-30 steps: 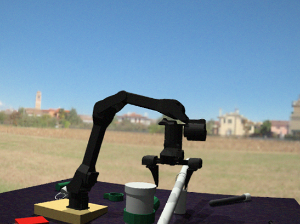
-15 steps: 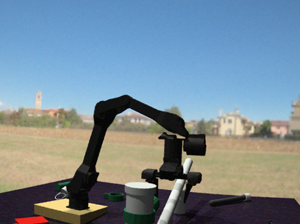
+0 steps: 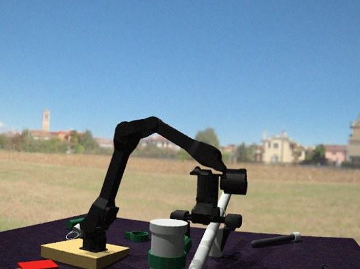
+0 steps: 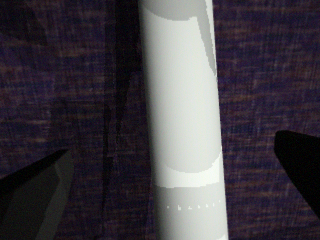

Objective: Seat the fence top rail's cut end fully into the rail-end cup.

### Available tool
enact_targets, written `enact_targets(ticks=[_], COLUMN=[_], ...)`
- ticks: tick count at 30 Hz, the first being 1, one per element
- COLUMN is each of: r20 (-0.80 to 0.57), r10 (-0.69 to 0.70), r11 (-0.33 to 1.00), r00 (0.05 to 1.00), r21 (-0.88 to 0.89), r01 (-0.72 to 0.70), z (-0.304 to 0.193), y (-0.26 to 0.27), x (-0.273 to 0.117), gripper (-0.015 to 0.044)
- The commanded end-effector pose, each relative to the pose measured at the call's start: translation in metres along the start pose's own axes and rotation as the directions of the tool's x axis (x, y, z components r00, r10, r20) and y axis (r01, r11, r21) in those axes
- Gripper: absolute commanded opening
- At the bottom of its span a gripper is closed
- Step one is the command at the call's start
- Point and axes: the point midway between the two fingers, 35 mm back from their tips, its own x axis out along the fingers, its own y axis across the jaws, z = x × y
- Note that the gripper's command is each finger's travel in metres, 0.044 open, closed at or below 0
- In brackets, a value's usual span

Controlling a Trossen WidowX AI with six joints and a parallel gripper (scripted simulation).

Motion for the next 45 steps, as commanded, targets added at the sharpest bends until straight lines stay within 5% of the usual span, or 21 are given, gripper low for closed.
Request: enact_targets(ticks=[1,25,35,45], r20=[0.004,0.004,0.004,0.004], r10=[-0.006,-0.006,-0.006,-0.006], r11=[1.000,1.000,1.000,1.000], r00=[1.000,1.000,1.000,1.000], r21=[0.005,0.005,0.005,0.005], r01=[0.006,0.006,0.006,0.006], z=[0.001,0.001,0.001,0.001], y=[-0.001,-0.003,-0.003,-0.003], x=[0.008,0.044,0.044,0.043], gripper=[0.0440,0.0440,0.0177,0.0091])
